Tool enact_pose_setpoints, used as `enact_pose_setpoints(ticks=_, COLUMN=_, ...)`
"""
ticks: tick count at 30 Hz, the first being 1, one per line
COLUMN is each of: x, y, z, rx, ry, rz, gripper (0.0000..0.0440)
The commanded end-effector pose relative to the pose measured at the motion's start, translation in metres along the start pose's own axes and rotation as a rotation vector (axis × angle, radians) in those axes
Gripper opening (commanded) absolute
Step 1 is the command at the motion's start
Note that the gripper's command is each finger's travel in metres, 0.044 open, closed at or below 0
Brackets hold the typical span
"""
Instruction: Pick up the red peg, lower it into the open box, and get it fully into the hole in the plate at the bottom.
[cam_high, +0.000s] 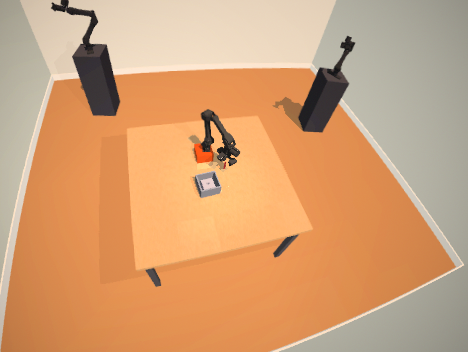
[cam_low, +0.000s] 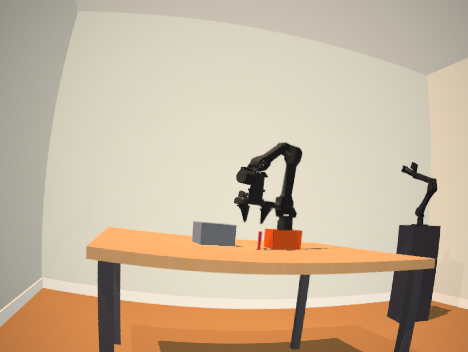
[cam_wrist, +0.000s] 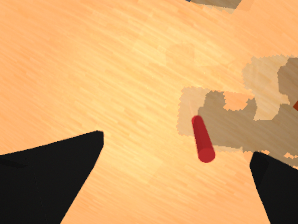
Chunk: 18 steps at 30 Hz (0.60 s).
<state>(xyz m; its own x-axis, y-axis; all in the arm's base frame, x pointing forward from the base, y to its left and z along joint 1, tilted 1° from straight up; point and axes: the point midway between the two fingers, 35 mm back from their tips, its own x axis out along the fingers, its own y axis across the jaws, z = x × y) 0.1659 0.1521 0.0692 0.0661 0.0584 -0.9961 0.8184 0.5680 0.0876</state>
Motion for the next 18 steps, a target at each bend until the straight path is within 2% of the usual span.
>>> enact_pose_setpoints(ticks=1, x=0.014, y=-0.008, z=0.001, rx=0.017, ry=-0.01, rz=-0.045, gripper=0.0437)
enact_pose_setpoints(ticks=18, x=0.078, y=-0.021, z=-0.005, rx=0.049, ry=-0.008, rz=-0.038, gripper=0.0433)
